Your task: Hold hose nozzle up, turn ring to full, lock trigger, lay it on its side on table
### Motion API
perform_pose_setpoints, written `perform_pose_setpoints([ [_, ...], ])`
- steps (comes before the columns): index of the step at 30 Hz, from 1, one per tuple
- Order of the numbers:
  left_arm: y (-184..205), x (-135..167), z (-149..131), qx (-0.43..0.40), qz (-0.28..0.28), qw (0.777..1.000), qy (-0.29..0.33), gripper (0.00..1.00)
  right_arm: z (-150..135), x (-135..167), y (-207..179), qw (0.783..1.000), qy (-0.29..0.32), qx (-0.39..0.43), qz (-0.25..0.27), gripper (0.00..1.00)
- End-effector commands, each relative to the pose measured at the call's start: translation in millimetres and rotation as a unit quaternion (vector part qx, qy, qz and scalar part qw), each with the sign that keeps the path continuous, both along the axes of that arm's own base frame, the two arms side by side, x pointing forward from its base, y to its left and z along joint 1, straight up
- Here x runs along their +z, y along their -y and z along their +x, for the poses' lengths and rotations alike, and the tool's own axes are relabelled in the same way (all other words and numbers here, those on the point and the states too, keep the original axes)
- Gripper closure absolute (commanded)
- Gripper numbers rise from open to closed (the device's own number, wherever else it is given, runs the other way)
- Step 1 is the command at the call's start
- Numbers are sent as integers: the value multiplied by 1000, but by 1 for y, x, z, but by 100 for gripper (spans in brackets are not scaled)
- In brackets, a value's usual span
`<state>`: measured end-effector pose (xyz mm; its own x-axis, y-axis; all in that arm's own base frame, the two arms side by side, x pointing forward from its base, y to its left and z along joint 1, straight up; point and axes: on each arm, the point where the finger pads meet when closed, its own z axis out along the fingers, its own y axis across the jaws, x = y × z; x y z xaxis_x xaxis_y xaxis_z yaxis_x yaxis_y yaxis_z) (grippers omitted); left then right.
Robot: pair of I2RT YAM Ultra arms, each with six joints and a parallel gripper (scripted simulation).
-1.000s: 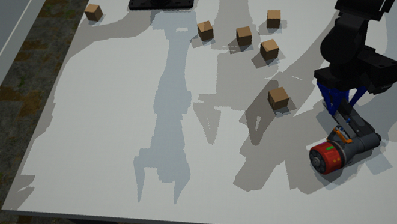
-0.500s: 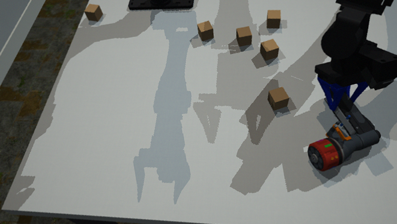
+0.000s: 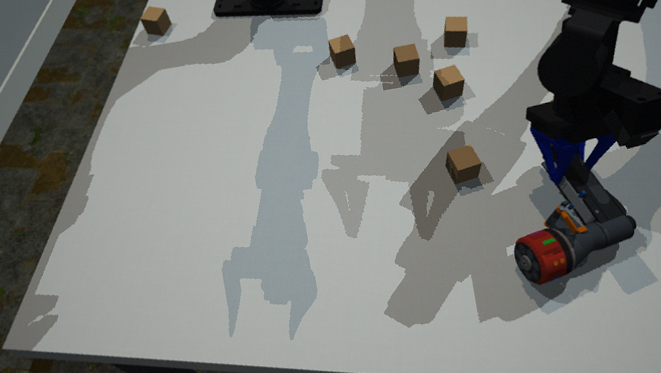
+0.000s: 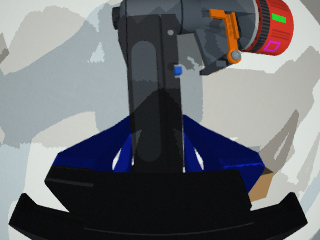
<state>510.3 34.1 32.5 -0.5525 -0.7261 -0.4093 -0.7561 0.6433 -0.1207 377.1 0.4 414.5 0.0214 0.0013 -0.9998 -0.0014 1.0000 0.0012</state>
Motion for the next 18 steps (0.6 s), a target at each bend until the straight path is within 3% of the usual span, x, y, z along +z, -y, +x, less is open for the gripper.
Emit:
perform_pose_setpoints([
  [1, -8, 41, 21, 8, 12, 998, 62, 64, -7, 29, -1, 999, 36, 2, 3, 24],
  [18, -4, 42, 21, 5, 11, 998, 63, 64, -7, 29, -1, 999, 36, 2, 3, 24],
])
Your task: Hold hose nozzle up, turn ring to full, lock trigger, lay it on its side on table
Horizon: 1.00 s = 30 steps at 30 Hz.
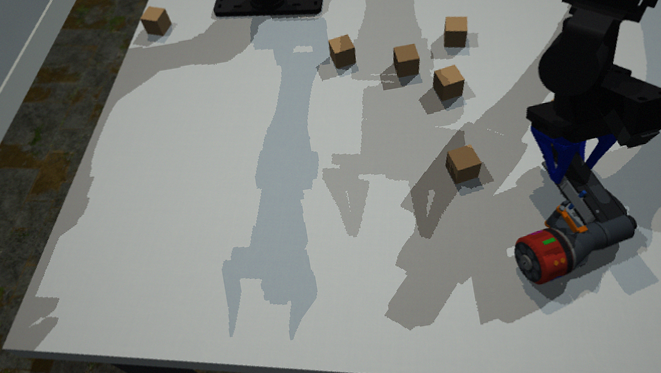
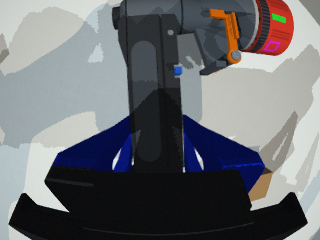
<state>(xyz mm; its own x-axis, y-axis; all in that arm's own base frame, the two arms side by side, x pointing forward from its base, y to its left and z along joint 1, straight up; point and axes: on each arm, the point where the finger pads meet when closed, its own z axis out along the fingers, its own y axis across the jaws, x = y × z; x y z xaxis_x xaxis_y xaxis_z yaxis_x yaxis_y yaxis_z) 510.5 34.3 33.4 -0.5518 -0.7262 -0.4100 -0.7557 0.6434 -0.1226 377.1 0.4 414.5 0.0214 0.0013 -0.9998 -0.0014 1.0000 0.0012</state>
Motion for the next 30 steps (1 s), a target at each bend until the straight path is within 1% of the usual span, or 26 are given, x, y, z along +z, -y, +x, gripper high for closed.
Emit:
perform_pose_setpoints([
  [1, -4, 41, 21, 5, 11, 998, 62, 64, -7, 29, -1, 999, 36, 2, 3, 24],
  [14, -3, 41, 21, 4, 11, 998, 62, 64, -7, 29, -1, 999, 36, 2, 3, 24],
  [15, 0, 31, 10, -2, 6, 1000, 30, 64, -7, 29, -1, 999, 36, 2, 3, 24],
  [18, 0, 33, 15, -1, 6, 999, 41, 64, -7, 29, -1, 999, 36, 2, 3, 24],
  [19, 7, 36, 19, -9, 6, 999, 50, 64, -7, 29, -1, 999, 36, 2, 3, 24],
  [21, 7, 36, 19, -9, 6, 999, 50, 64, -7, 29, -1, 999, 36, 2, 3, 24],
  [22, 1, 31, 18, -4, 6, 999, 45, 64, -7, 29, -1, 999, 36, 2, 3, 24],
  [23, 8, 38, 22, -10, 6, 998, 56, 64, -7, 29, -1, 999, 36, 2, 3, 24],
  [24, -2, 41, 25, -1, 9, 998, 64, 64, -7, 29, -1, 999, 36, 2, 3, 24],
  [25, 8, 43, 27, -12, 8, 997, 70, 64, -7, 29, -1, 999, 36, 2, 3, 24],
  [26, 9, 46, 30, -12, 9, 997, 77, 64, -7, 29, -1, 999, 36, 2, 3, 24],
  [30, 15, 67, 51, -24, 14, 991, 131, 64, -7, 29, -1, 999, 36, 2, 3, 24],
])
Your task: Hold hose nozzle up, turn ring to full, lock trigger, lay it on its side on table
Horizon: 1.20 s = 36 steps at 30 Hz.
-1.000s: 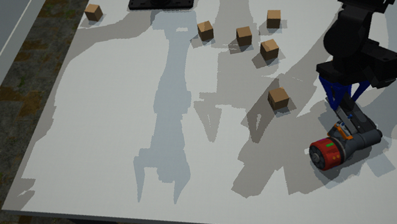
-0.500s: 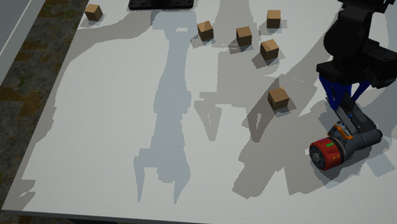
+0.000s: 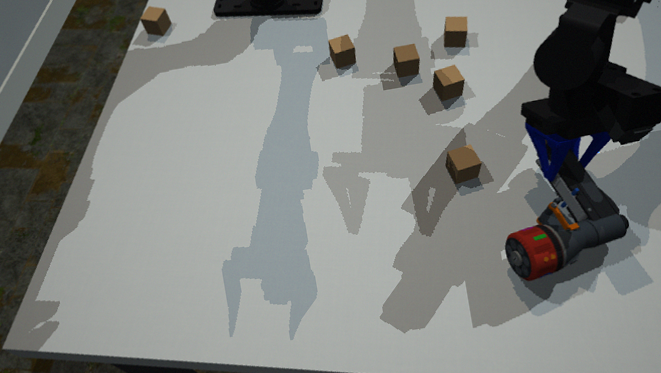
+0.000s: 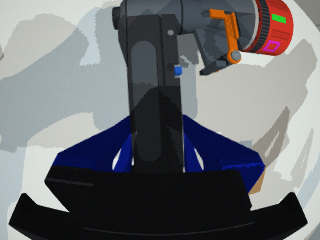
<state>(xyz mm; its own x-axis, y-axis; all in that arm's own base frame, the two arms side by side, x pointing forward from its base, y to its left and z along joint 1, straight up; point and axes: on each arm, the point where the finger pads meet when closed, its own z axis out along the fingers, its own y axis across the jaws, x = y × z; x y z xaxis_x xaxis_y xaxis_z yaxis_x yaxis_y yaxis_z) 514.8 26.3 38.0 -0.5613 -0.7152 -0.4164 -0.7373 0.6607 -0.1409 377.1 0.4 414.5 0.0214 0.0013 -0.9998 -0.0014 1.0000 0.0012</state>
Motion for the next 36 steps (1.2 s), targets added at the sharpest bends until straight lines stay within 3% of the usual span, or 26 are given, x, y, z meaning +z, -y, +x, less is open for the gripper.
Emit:
perform_pose_setpoints([
  [1, 9, 70, 53, -16, 17, 990, 138, 64, -7, 29, -1, 999, 36, 2, 3, 24],
  [4, 15, 85, 66, -26, 21, 984, 175, 64, -7, 29, -1, 999, 36, 2, 3, 24],
  [5, 24, 49, 55, -39, 21, 989, 142, 64, -7, 29, -1, 999, 36, 2, 3, 24],
  [8, 34, 39, 60, -54, 22, 987, 151, 64, -7, 29, -1, 999, 36, 2, 3, 24],
  [9, 33, 75, 73, -55, 26, 976, 210, 64, -7, 29, -1, 999, 36, 2, 3, 24],
  [10, 34, 90, 80, -56, 29, 968, 241, 64, -7, 29, -1, 999, 36, 2, 3, 24],
  [16, 68, 118, 88, -87, 29, 958, 271, 64, -7, 29, -1, 999, 36, 2, 3, 24],
  [19, 81, 108, 78, -113, 38, 946, 303, 64, -7, 29, -1, 999, 36, 2, 3, 24],
  [20, 85, 126, 86, -110, 34, 941, 320, 64, -7, 29, -1, 999, 36, 2, 3, 24],
  [22, 94, 114, 77, -130, 42, 931, 340, 64, -7, 29, -1, 999, 36, 2, 3, 24],
  [23, 93, 92, 83, -139, 53, 925, 349, 64, -7, 29, -1, 999, 36, 2, 3, 24],
  [25, 93, 92, 83, -139, 53, 925, 349, 64, -7, 29, -1, 999, 36, 2, 3, 24],
  [29, 116, 141, 88, -185, 89, 906, 370, 64, -7, 29, -1, 999, 36, 2, 3, 24],
  [33, 108, 106, 84, -188, 89, 897, 391, 64, -7, 29, -1, 999, 36, 2, 3, 24],
  [36, 134, 119, 80, -232, 132, 878, 399, 64, -7, 29, -1, 999, 36, 2, 3, 24],
])
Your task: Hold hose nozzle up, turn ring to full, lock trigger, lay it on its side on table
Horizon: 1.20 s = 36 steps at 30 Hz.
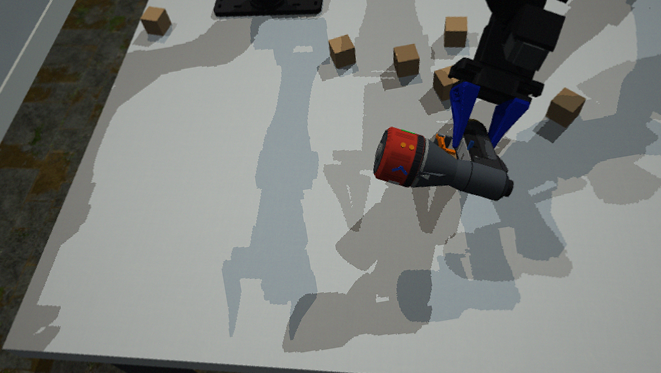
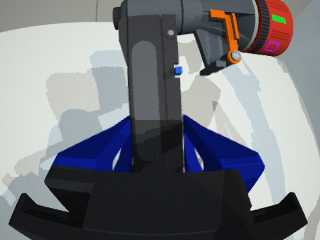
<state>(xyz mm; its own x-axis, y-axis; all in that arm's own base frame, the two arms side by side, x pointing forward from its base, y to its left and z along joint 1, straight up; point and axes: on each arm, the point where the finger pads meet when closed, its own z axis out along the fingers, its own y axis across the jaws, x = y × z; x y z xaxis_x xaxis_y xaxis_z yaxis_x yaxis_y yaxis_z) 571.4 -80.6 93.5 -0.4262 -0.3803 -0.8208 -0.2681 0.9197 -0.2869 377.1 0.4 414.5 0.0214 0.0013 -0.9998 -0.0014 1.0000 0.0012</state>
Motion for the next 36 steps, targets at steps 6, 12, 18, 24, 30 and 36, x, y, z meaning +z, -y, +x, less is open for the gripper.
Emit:
perform_pose_setpoints([
  [6, 25, 25, 17, -45, 12, 992, 117, 64, -7, 29, -1, 999, 36, 2, 3, 24],
  [12, 28, 48, 28, -48, 14, 987, 152, 64, -7, 29, -1, 999, 36, 2, 3, 24],
  [18, 44, 49, 13, -88, 93, 971, 203, 64, -7, 29, -1, 999, 36, 2, 3, 24],
  [24, 43, 63, 5, -100, 145, 953, 246, 64, -7, 29, -1, 999, 36, 2, 3, 24],
  [30, 60, 58, -17, -124, 203, 931, 278, 64, -7, 29, -1, 999, 36, 2, 3, 24],
  [36, 67, 59, -14, -126, 184, 924, 311, 64, -7, 29, -1, 999, 36, 2, 3, 24],
])
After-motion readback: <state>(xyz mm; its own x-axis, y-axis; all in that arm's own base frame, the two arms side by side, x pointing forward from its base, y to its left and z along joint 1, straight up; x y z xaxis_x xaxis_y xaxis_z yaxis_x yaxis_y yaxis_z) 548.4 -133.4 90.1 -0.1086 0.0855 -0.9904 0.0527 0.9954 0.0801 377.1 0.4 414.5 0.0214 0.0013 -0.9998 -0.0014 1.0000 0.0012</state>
